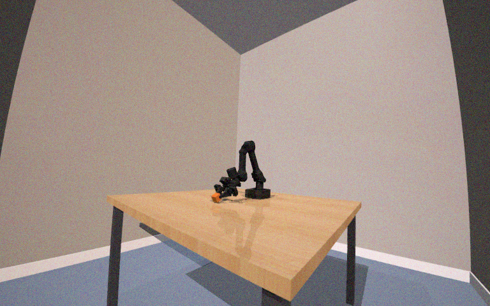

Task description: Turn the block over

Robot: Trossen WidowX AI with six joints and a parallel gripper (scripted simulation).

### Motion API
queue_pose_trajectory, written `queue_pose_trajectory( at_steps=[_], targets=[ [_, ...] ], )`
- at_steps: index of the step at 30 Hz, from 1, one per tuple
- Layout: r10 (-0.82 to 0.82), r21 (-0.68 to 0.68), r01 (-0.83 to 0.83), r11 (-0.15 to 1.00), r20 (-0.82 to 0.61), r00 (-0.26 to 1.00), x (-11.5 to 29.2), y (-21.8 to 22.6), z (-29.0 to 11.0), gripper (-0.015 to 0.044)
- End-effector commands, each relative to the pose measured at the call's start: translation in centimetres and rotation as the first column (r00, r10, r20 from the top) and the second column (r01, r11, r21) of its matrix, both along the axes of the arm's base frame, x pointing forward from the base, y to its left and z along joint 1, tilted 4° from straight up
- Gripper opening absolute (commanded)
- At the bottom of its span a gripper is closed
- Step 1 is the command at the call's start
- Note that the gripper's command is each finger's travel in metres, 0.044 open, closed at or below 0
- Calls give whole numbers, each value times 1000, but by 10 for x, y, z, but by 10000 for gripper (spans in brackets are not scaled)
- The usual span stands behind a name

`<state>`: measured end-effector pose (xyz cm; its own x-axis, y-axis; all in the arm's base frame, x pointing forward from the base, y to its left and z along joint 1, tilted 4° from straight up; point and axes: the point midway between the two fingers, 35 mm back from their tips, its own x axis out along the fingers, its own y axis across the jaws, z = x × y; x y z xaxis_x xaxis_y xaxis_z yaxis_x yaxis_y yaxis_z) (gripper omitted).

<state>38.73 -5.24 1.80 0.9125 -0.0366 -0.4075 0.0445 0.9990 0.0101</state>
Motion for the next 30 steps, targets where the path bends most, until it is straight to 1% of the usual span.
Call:
queue_pose_trajectory(
  at_steps=[1,2,19,30],
  targets=[
    [2,6,-2,1000,4,1000,0,0,0,0],
    [2,6,-2,1000,4,1000,0,0,0,0],
    [2,6,-2,1000,4,1000,0,0,0,440],
    [2,6,-2,1000,4,1000,0,0,0,440]
  ],
)
